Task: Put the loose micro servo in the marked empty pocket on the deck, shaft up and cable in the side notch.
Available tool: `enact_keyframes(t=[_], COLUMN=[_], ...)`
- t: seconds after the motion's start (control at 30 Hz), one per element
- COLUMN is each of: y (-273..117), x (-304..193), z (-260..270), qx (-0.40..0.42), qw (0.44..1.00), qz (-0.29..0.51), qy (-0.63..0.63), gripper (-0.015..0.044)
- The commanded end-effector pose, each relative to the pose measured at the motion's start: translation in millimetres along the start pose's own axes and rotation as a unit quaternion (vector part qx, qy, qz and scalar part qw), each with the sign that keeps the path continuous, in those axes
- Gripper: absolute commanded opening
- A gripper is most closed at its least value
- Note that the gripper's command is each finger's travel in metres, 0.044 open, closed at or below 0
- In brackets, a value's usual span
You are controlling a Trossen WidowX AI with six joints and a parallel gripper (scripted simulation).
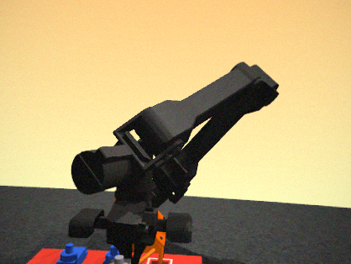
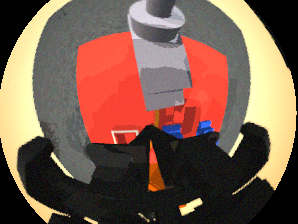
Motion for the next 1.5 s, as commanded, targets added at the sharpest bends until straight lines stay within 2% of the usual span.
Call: enact_keyframes(t=[0.0, 0.23, 0.4, 0.5, 0.9, 1.07, 1.23, 1.47], y=[-0.5, -2.2, -39.7, -42.6, -89.3, -84.0, -65.2, -59.4], x=[1.0, 0.0, 0.9, 0.7, 61.6, 62.9, 62.8, 62.9], z=[-6.8, -8.8, -10.8, -10.8, 1.4, 1.6, 1.7, 1.7], qx=[-0.002, 0.001, -0.003, -0.003, -0.003, -0.004, -0.003, -0.003], qw=[1.000, 1.000, 1.000, 1.000, 0.997, 0.997, 0.997, 0.997], qz=[-0.001, 0.000, 0.000, 0.000, -0.001, -0.001, -0.001, -0.001], qy=[-0.003, 0.000, -0.003, -0.003, -0.080, -0.082, -0.082, -0.082], gripper=[0.0000, 0.0000, 0.0000, 0.0000, 0.0315, 0.0440, 0.0440, 0.0440])
Point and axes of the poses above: the point midway between the two fingers, 35 mm back from their tips, its own y axis out along the fingers, its own z axis across the jaws, x = y × z, the point moved 2 cm from there along -y, back along the fingers, and after that the axes turned 6 degrees about y, right-handed, at the moved point
